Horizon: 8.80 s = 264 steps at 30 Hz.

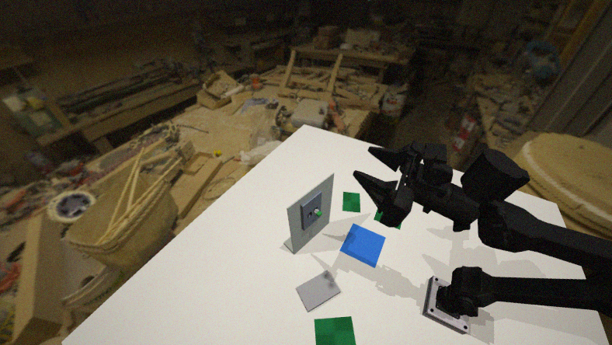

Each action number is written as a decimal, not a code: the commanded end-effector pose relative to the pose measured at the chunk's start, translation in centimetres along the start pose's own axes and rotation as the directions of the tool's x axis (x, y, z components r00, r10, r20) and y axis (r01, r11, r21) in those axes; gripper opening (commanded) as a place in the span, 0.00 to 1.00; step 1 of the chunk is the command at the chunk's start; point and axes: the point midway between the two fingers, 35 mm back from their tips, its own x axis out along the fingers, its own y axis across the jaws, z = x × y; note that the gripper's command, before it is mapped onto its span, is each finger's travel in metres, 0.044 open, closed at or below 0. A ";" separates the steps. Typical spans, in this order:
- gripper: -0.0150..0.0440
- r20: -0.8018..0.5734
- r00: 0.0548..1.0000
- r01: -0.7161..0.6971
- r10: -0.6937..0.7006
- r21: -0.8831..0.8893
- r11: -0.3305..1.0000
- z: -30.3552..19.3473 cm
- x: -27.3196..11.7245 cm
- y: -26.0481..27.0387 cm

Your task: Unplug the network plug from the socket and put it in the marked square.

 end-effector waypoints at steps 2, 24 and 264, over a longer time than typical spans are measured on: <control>0.84 -0.001 1.000 0.003 -0.003 -0.009 1.000 -0.2 0.1 0.0; 0.52 -0.089 0.968 0.122 -0.234 -0.647 0.753 -11.4 2.3 3.2; 0.25 -0.139 0.865 -0.179 -0.481 -0.983 -0.038 -16.2 -0.6 3.2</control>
